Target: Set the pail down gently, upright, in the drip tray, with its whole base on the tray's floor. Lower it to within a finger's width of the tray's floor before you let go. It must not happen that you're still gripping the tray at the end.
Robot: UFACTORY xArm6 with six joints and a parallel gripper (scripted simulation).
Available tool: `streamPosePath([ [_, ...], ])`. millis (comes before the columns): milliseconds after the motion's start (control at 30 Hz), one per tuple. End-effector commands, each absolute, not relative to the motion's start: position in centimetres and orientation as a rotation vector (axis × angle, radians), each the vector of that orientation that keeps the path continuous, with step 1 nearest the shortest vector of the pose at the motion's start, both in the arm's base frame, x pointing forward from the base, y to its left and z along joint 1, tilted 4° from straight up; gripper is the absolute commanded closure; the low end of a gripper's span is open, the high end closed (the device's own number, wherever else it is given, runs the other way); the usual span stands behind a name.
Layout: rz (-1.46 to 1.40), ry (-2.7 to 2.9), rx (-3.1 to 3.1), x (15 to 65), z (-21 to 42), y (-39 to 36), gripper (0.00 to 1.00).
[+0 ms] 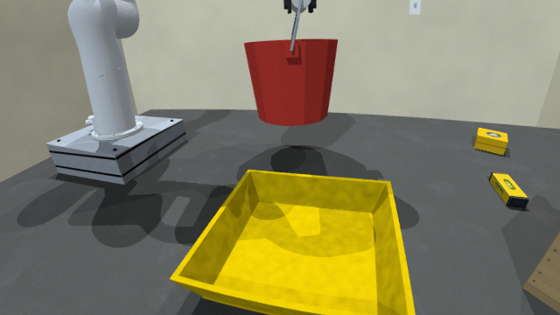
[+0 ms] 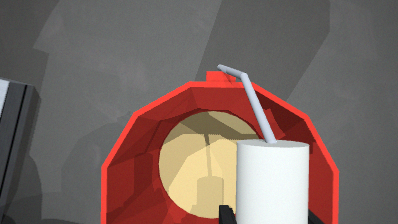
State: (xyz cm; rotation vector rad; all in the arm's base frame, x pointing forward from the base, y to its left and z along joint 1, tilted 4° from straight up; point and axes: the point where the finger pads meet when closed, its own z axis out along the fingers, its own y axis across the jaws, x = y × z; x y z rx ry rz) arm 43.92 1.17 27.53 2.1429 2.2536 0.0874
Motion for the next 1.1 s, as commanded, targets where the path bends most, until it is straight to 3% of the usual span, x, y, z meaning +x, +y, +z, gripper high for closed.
streamPosePath([
  [0, 0.094, 2.250, 2.140, 44.0, 27.8, 1.1, 1.00],
  [1067, 0.094, 2.250, 2.139, 44.2, 27.8, -0.8, 1.00],
])
